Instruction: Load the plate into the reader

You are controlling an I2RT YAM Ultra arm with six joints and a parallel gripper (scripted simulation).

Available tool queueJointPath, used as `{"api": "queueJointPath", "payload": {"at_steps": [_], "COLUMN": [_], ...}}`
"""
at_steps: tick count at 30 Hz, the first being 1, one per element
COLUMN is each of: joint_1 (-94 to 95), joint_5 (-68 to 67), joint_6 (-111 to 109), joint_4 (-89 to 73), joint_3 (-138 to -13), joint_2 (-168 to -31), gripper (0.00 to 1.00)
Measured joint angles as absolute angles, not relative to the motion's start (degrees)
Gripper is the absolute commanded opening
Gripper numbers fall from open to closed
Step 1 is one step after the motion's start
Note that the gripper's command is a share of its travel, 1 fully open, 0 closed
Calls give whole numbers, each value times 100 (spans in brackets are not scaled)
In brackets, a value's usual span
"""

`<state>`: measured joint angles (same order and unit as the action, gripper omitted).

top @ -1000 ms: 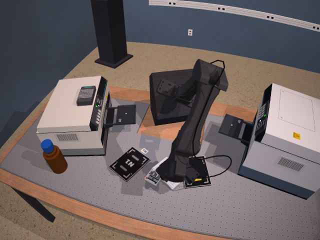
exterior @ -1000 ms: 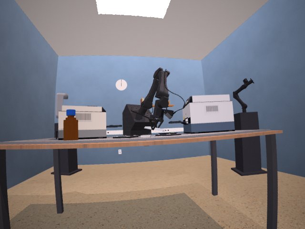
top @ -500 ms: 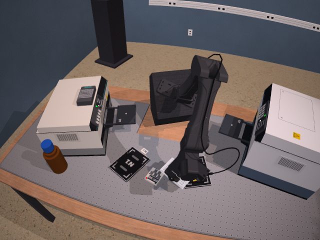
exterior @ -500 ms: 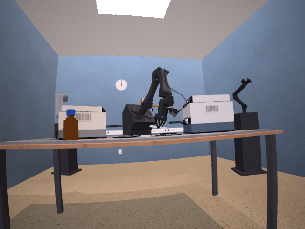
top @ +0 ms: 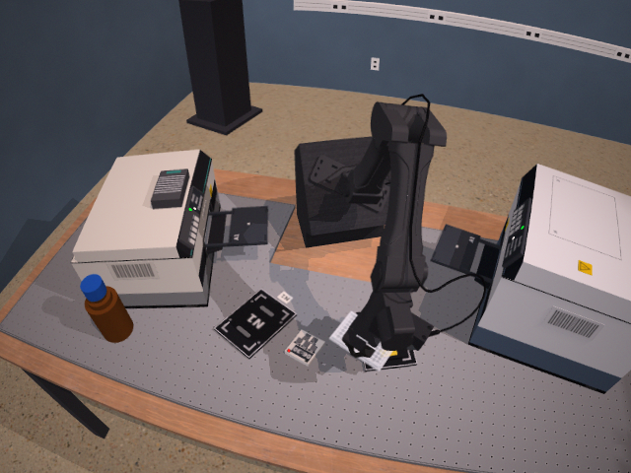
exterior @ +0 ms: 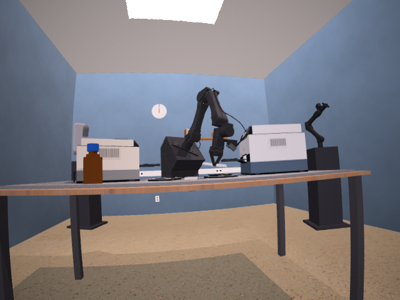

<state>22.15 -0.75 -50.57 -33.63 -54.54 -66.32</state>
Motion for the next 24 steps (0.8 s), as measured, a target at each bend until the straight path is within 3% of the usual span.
{"api": "queueJointPath", "payload": {"at_steps": [24], "joint_1": [3496], "joint_5": [-753], "joint_6": [-5253], "joint_4": [-3675], "joint_3": [-5341], "joint_2": [-6274], "gripper": [86]}}
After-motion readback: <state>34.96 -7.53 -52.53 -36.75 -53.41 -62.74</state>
